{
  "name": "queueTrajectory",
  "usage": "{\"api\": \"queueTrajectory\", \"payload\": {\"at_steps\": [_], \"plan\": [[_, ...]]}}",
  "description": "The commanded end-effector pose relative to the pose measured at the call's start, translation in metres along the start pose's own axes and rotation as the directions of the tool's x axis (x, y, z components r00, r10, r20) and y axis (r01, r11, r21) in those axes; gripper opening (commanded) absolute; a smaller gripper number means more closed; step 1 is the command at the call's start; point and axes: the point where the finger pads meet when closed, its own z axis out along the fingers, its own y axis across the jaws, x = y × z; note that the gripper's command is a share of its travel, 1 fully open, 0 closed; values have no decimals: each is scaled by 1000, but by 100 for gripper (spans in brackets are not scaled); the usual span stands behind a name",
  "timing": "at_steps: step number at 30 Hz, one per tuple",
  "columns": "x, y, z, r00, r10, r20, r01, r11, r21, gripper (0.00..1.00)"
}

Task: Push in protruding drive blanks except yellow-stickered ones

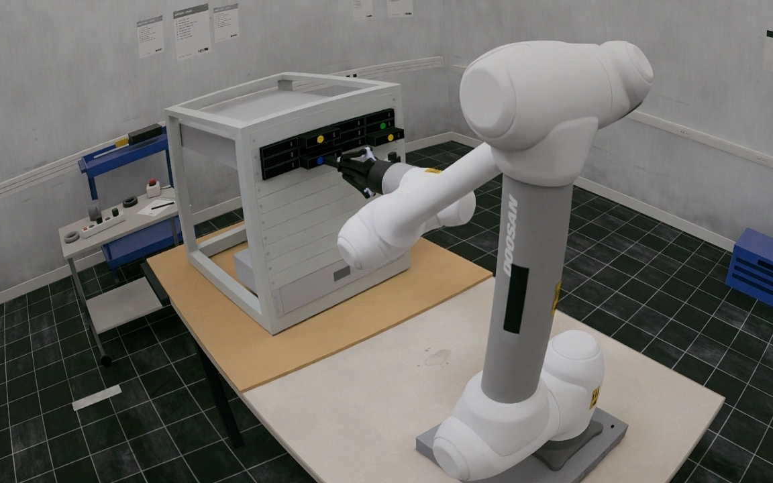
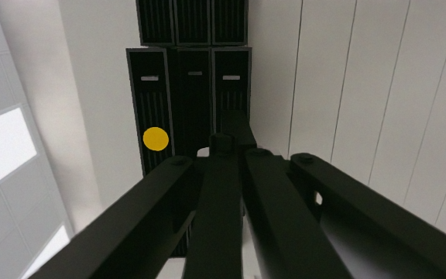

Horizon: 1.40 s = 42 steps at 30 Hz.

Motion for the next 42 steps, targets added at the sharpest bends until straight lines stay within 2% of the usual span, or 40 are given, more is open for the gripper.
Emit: {"api": "queueTrajectory", "payload": {"at_steps": [1,42], "plan": [[0,-1,0,1000,0,0,0,1000,1,10],[0,-1,20,1000,0,0,0,1000,1,10]]}}
